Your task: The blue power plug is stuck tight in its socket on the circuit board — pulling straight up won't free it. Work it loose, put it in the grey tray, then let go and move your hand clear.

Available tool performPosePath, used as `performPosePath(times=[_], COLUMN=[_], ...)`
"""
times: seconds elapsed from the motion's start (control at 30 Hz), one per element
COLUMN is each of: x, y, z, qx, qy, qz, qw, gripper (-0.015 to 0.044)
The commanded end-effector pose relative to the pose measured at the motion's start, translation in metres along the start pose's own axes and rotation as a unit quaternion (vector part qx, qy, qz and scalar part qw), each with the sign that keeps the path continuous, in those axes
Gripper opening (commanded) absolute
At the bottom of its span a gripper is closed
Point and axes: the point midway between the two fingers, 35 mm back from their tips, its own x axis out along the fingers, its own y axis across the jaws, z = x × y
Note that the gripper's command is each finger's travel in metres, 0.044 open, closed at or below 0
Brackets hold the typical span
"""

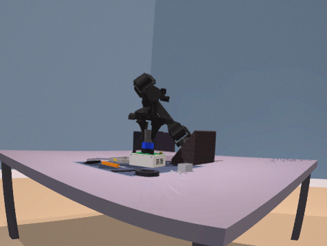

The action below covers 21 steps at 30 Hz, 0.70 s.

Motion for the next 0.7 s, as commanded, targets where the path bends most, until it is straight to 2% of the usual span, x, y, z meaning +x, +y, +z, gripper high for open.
performPosePath(times=[0.0, 0.13, 0.27, 0.67], x=[-0.012, -0.013, -0.014, -0.017], y=[-0.008, -0.016, -0.016, 0.007], z=[-0.001, -0.001, -0.001, -0.001], qx=[-0.004, -0.004, -0.004, -0.002], qy=[-0.014, -0.014, -0.014, -0.015], qz=[0.058, 0.102, 0.104, -0.027], qw=[0.998, 0.995, 0.994, 1.000], gripper=[0.0000, 0.0000, 0.0000, 0.0000])
